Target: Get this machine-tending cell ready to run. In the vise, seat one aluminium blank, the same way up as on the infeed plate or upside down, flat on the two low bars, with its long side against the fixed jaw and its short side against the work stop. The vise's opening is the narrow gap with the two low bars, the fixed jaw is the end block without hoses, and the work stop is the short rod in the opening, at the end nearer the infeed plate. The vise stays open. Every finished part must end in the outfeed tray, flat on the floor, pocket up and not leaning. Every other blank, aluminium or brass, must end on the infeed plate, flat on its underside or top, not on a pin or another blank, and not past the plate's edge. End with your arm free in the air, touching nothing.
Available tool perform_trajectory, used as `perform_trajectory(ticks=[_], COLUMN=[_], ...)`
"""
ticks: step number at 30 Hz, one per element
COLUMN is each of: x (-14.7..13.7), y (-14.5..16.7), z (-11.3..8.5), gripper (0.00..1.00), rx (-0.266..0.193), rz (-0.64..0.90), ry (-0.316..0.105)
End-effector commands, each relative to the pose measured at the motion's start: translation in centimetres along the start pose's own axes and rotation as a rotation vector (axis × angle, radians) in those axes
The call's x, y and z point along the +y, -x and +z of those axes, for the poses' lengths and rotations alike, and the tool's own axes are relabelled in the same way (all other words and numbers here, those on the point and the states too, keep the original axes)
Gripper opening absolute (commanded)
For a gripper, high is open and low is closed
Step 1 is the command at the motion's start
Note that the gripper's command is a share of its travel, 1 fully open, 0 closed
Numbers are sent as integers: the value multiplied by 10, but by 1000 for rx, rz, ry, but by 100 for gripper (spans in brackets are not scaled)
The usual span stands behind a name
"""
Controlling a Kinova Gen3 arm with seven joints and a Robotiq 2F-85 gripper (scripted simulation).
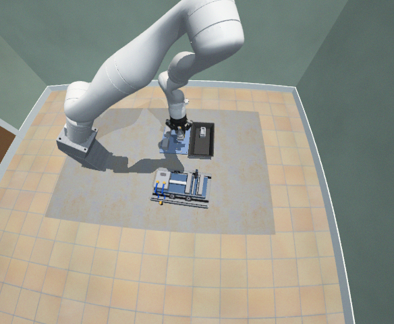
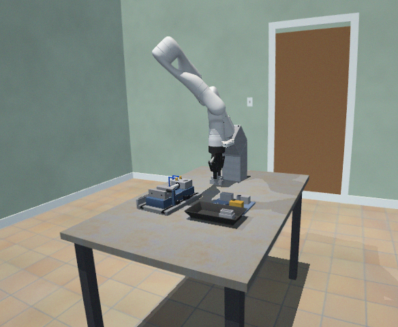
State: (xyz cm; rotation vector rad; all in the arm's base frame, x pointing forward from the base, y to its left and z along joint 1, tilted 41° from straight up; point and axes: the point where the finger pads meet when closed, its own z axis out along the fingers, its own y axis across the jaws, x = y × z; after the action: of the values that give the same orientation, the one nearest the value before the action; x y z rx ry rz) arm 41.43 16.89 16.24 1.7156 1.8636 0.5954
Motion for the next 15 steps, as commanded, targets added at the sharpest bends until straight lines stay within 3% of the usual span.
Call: perform_trajectory(ticks=[1, 15], x=[8, 39], y=[0, 3], z=[0, 1], gripper=[0, 0], rx=[-2, -12], rz=[7, 8], ry=[6, -1])
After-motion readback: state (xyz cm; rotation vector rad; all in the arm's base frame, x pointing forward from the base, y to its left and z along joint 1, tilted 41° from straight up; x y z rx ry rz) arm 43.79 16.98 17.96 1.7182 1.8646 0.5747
